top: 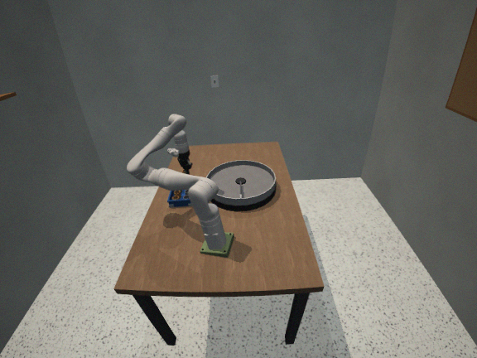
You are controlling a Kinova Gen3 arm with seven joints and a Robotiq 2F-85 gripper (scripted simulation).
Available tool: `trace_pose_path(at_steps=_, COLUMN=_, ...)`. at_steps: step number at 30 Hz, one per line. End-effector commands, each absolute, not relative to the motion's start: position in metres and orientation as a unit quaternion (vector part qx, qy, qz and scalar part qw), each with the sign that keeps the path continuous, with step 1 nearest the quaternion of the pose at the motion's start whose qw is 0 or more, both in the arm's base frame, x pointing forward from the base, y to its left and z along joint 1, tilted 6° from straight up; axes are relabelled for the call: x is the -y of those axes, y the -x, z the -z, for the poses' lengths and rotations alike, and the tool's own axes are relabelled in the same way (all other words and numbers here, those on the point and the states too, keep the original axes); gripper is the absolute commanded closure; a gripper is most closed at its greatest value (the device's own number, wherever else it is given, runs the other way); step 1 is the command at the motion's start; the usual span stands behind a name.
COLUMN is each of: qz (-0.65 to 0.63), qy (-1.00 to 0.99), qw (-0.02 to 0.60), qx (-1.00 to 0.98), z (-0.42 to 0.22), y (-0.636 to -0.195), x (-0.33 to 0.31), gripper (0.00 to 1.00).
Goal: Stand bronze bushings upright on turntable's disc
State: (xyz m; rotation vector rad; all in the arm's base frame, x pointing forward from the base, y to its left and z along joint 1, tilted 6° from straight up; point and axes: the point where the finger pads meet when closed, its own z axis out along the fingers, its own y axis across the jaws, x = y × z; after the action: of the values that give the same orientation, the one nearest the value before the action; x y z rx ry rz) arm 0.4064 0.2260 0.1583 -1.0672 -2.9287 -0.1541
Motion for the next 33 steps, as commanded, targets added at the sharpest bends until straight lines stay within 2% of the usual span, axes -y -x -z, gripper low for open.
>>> trace_pose_path(at_steps=1, qz=0.049, qy=0.337, qw=0.012, qx=0.94, z=-0.1605, y=-0.4054, x=-0.2259, gripper=1.0)
trace_pose_path(at_steps=33, qz=0.05, qy=0.339, qw=0.013, qx=0.94, z=-0.1599, y=-0.4045, x=-0.2231, gripper=1.0)
